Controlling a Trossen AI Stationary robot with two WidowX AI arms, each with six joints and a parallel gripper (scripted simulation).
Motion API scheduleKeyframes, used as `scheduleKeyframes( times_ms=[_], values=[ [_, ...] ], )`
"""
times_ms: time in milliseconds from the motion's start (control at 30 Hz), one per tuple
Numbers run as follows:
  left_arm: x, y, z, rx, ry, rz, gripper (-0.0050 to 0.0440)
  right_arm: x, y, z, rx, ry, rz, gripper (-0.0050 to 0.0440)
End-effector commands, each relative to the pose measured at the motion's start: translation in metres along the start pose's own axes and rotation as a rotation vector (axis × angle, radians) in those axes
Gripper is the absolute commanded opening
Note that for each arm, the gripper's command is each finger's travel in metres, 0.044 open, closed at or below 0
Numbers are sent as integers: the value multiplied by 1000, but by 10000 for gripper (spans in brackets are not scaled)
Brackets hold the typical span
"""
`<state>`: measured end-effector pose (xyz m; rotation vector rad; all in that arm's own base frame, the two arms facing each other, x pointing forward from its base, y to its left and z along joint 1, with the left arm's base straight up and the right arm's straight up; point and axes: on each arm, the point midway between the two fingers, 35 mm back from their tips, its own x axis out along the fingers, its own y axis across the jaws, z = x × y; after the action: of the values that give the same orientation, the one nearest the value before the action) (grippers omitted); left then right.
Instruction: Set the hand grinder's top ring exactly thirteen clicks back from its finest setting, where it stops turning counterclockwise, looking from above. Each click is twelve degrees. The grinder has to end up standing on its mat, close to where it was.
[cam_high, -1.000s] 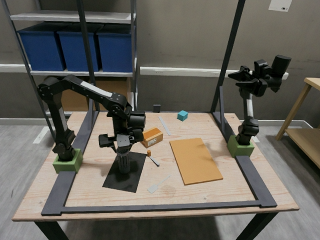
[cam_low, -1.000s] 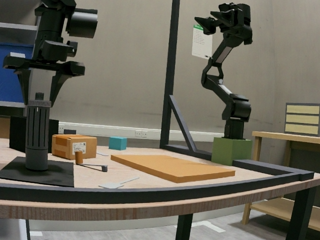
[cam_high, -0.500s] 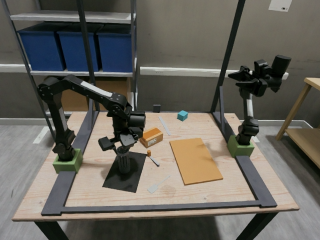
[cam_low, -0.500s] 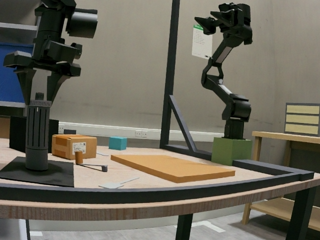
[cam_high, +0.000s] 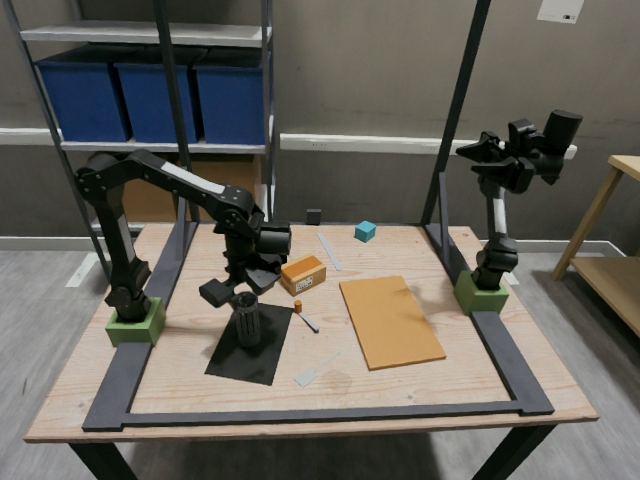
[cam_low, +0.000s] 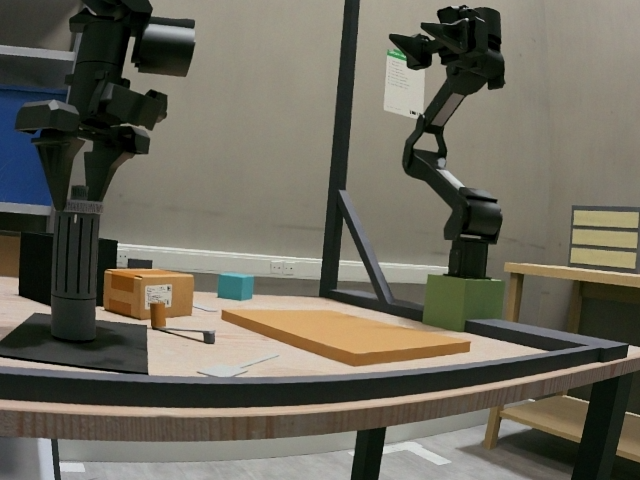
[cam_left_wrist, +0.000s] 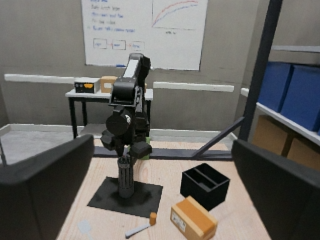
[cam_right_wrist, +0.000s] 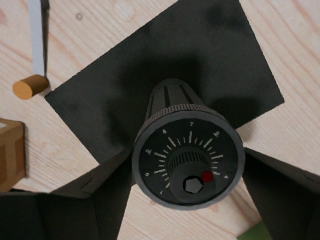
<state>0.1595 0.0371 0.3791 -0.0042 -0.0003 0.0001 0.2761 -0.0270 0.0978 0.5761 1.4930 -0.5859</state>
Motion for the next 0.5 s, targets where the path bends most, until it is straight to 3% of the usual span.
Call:
scheduleKeyframes(
  times_ms=[0,467],
  values=[
    [0,0,3,9,-2,-1,400,-8,3,2,-89,-30,20,285],
    [0,0,3,9,-2,-1,400,-8,3,1,-338,-35,15,285]
  ],
)
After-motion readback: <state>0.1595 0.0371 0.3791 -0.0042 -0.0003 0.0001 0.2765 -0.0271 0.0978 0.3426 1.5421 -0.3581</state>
